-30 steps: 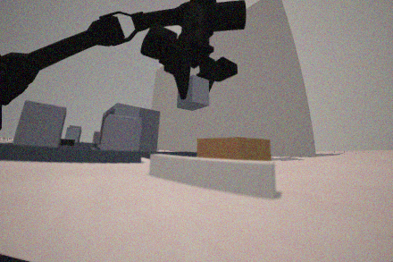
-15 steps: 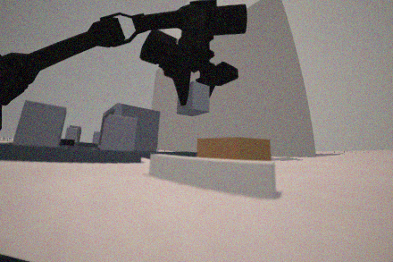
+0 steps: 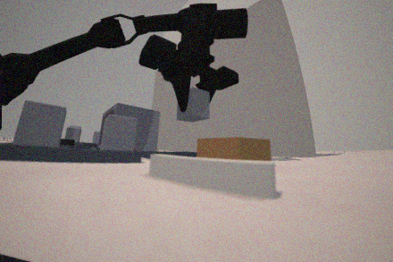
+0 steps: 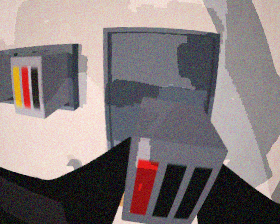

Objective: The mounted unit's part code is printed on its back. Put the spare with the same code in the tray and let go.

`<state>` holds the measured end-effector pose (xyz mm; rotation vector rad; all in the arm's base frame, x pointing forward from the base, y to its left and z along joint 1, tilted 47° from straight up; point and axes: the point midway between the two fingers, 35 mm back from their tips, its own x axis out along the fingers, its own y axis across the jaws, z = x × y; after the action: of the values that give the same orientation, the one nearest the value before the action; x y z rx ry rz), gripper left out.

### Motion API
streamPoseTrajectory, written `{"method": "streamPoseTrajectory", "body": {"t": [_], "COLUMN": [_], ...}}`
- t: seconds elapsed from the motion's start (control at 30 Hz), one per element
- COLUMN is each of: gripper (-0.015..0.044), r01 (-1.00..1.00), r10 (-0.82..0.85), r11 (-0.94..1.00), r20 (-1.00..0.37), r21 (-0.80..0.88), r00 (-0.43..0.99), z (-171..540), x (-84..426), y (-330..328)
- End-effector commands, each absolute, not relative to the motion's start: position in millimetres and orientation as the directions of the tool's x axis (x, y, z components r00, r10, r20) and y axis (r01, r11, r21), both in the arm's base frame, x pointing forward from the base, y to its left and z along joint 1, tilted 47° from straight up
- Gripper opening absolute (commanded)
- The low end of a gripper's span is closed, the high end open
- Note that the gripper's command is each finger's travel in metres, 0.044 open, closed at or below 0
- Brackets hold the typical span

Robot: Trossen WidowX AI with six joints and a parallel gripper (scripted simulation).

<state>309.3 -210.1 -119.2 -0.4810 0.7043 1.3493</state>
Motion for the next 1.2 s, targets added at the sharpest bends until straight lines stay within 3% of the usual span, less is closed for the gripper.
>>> {"method": "streamPoseTrajectory", "body": {"t": [0.0,1.17], "gripper": [0.0,0.0], "r01": [-0.98,-0.98], "r10": [0.712,0.713], "r11": [0.178,0.178], "r20": [-0.699,-0.698], "r21": [0.085,0.085], "r00": [0.069,0.069], "z": [-121.0,-137.6], "x": [308.7,309.3], "y": [-207.4,-188.7]}}
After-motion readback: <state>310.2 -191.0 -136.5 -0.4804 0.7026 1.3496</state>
